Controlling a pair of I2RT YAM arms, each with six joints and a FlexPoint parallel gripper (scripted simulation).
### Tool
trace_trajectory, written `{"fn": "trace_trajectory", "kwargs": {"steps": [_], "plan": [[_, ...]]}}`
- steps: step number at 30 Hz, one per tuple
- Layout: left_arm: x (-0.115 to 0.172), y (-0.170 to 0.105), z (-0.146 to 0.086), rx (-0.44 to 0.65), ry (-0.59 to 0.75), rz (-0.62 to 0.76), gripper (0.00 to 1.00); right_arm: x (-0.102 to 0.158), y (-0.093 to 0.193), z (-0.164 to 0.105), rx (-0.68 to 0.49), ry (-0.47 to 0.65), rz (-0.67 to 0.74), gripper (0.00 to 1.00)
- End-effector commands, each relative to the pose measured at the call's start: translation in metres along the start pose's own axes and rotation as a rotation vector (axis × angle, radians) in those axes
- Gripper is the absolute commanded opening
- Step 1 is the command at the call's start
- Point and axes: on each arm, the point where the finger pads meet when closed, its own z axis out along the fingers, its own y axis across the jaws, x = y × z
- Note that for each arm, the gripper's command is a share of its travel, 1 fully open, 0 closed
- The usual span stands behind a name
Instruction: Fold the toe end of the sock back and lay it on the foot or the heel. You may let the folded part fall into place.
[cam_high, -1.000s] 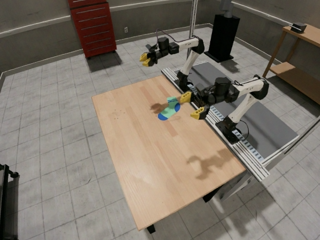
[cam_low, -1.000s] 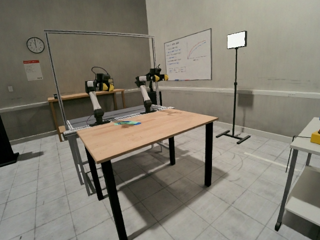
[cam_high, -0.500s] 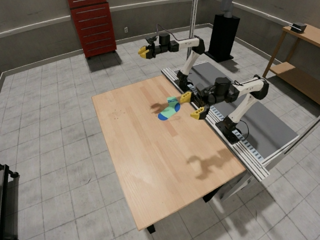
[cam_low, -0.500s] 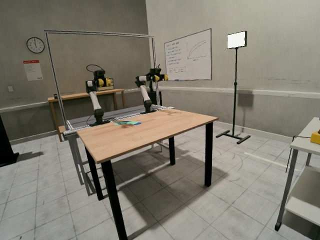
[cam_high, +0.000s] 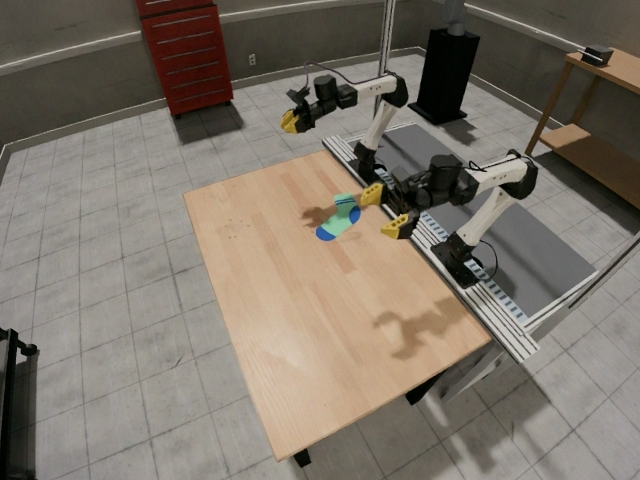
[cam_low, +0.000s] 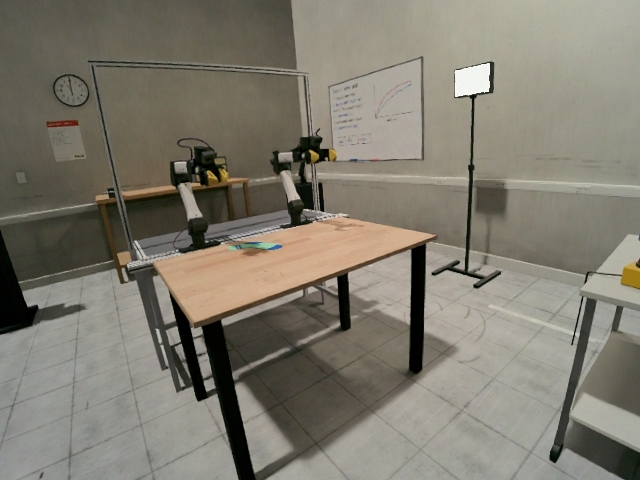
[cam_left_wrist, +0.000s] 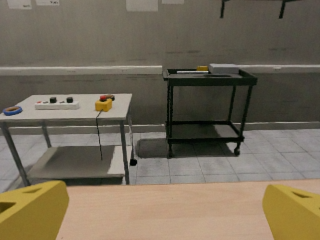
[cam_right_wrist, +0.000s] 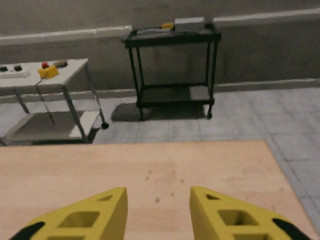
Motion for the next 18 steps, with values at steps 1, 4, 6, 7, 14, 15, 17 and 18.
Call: {"fn": "trace_trajectory", "kwargs": {"steps": [1, 4, 6, 7, 14, 15, 17, 18], "plan": [[-0.006, 0.001, -0.002, -0.002, -0.016, -0.001, 1.0, 0.049, 0.005, 0.009, -0.015, 0.165, 0.067, 0.34], [-0.006, 0.001, -0.002, -0.002, -0.016, -0.001, 1.0, 0.071, 0.011, 0.009, -0.024, 0.246, 0.095, 0.34], [-0.006, 0.001, -0.002, -0.002, -0.016, -0.001, 1.0, 0.086, 0.015, 0.008, -0.029, 0.3, 0.114, 0.34], [-0.006, 0.001, -0.002, -0.002, -0.016, -0.001, 1.0, 0.093, 0.017, 0.007, -0.03, 0.327, 0.122, 0.34], [-0.006, 0.001, -0.002, -0.002, -0.016, -0.001, 1.0, 0.128, 0.026, 0.001, -0.033, 0.458, 0.159, 0.34], [-0.006, 0.001, -0.002, -0.002, -0.016, -0.001, 1.0, 0.135, 0.028, -0.001, -0.032, 0.485, 0.166, 0.34], [-0.006, 0.001, -0.002, -0.002, -0.016, -0.001, 1.0, 0.149, 0.033, -0.006, -0.034, 0.541, 0.181, 0.34], [-0.006, 0.001, -0.002, -0.002, -0.016, -0.001, 1.0, 0.156, 0.034, -0.008, -0.032, 0.568, 0.188, 0.34]]}}
